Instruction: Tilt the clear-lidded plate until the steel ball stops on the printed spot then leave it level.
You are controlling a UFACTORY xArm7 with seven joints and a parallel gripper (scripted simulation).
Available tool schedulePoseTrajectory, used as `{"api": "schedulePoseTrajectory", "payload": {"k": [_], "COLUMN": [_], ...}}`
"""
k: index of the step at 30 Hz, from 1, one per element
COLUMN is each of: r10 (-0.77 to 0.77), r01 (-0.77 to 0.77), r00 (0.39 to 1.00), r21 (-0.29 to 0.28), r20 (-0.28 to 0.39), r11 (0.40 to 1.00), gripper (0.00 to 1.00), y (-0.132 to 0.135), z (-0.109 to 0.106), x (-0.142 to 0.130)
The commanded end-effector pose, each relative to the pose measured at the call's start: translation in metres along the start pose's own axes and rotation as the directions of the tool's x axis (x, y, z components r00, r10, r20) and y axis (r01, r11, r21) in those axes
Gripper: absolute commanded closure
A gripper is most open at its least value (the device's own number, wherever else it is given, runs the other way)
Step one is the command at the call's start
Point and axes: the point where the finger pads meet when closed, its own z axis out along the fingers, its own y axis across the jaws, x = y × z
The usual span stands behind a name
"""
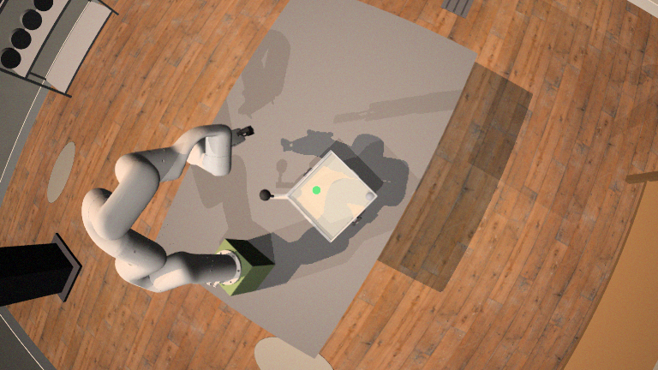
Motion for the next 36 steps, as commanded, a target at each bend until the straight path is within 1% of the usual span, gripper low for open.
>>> {"api": "schedulePoseTrajectory", "payload": {"k": [1,2,3,13,14,15,17,19,20,32,35,36], "r10": [0.035,0.067,0.080,0.135,0.135,0.146,0.146,0.199,0.208,0.269,0.270,0.285], "r01": [-0.035,-0.071,-0.085,-0.148,-0.149,-0.162,-0.162,-0.228,-0.240,-0.324,-0.325,-0.347], "r00": [0.999,0.995,0.993,0.980,0.980,0.976,0.976,0.954,0.950,0.910,0.910,0.897], "r21": [0.024,0.045,0.053,0.084,0.084,0.089,0.089,0.113,0.116,0.136,0.136,0.139], "r20": [0.034,0.069,0.083,0.145,0.146,0.158,0.158,0.223,0.234,0.315,0.316,0.337], "r11": [0.999,0.996,0.995,0.985,0.985,0.983,0.983,0.967,0.964,0.936,0.936,0.928], "gripper": [0.00,0.00,0.00,0.00,0.00,0.00,0.00,0.00,0.00,0.00,0.00,0.00], "y": [0.010,0.018,0.020,0.028,0.028,0.029,0.029,0.032,0.032,0.032,0.032,0.031], "z": [-0.008,-0.017,-0.020,-0.035,-0.035,-0.039,-0.039,-0.056,-0.059,-0.082,-0.082,-0.089], "x": [-0.024,-0.047,-0.056,-0.093,-0.093,-0.100,-0.100,-0.134,-0.140,-0.179,-0.179,-0.189]}}
